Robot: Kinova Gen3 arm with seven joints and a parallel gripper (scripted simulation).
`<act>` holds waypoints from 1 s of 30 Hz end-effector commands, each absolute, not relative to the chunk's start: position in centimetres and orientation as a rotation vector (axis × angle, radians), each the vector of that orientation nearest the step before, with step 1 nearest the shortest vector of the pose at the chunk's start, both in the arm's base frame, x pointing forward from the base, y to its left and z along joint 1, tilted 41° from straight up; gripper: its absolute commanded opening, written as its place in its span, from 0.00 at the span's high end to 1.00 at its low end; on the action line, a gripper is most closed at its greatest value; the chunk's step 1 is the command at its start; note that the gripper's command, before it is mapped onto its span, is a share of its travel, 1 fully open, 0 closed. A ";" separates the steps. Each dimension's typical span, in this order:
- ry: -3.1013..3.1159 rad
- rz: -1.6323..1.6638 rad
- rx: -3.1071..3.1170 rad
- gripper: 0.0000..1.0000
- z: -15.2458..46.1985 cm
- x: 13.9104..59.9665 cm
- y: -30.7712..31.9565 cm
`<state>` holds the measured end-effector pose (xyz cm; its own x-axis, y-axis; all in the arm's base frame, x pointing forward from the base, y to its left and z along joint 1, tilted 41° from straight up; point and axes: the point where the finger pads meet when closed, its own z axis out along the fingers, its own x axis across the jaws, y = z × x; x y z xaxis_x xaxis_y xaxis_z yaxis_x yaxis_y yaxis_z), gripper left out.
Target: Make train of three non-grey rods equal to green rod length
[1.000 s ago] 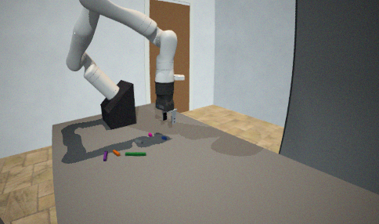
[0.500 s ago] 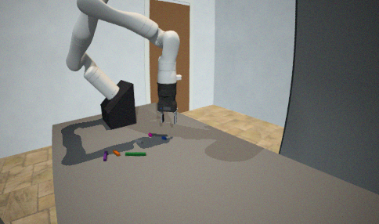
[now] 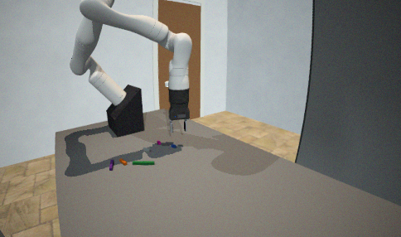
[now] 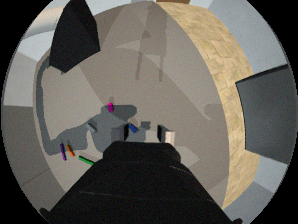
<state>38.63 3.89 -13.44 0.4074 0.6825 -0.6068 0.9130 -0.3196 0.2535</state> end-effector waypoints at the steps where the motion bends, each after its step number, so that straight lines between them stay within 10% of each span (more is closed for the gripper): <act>1: 1.447 -0.570 2.051 0.00 -13.4 39.0 3.6; 30: 1.780 -0.673 1.839 0.00 -13.1 40.0 3.0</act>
<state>39.71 3.08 -13.19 0.0427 0.7583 -0.6505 0.9990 -0.0430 0.0156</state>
